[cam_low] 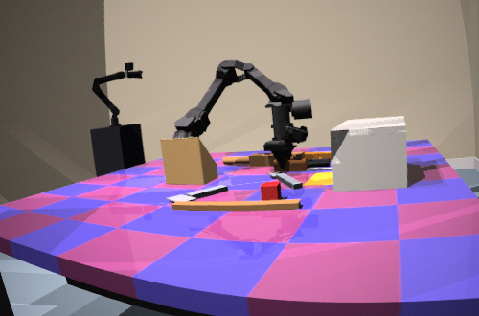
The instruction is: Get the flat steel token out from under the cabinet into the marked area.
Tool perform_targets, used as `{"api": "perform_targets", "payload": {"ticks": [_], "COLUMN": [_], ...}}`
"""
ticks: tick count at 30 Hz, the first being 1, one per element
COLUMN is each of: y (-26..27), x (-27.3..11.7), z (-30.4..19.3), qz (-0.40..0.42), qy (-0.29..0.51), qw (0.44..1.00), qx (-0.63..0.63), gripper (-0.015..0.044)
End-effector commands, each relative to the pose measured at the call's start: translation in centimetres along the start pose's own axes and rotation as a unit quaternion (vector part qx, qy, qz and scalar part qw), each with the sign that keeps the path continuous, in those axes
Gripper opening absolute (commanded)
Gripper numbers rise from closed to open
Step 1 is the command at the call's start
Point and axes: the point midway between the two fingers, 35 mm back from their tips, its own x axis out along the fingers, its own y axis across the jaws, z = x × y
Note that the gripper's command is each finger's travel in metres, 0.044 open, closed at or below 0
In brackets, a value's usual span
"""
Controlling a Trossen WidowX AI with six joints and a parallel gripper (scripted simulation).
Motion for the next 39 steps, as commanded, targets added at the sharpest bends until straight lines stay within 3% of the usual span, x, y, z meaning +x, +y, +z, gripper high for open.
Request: {"api": "perform_targets", "payload": {"ticks": [1,39], "y": [0.1,0.2], "x": [0.0,-0.1], "z": [0.6,4.6], "qz": [0.002,0.002], "qy": [0.0,-0.001], "qw": [1.0,1.0], "qx": [-0.002,-0.003], "gripper": [0.0,0.0]}}
